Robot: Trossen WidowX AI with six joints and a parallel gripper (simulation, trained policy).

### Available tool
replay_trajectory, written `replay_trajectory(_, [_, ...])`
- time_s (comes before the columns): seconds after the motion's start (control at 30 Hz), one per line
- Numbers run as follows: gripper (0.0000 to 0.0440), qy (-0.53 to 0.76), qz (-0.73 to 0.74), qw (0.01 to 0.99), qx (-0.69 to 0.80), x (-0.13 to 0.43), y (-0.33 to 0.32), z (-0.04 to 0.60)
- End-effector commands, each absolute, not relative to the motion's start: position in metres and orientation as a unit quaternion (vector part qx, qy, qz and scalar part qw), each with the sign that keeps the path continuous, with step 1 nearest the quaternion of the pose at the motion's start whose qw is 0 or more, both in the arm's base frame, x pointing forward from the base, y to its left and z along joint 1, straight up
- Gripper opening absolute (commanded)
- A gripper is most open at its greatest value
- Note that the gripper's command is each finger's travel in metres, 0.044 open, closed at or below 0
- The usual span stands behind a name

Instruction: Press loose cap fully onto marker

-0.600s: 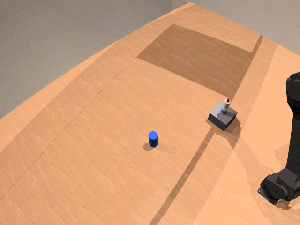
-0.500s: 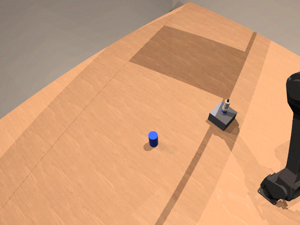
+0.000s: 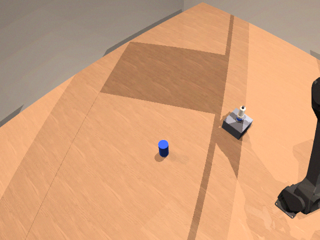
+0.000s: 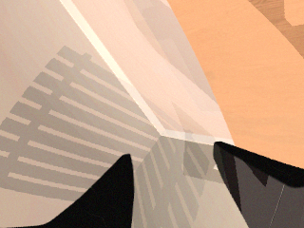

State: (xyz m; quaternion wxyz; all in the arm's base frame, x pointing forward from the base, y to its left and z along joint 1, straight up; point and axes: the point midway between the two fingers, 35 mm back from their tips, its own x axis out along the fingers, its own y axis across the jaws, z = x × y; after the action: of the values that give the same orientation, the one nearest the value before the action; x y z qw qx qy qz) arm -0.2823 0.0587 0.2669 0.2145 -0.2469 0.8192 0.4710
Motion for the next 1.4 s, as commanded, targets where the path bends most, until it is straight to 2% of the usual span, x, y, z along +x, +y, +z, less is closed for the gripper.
replay_trajectory(0.0, [0.0238, 0.818, 0.466, 0.233, -0.243, -0.279, 0.068, 0.265])
replay_trajectory(0.9, [0.031, 0.819, 0.425, 0.326, -0.206, -0.256, 0.123, 0.261])
replay_trajectory(1.37, [0.0325, 0.819, 0.398, 0.37, -0.182, -0.241, 0.153, 0.259])
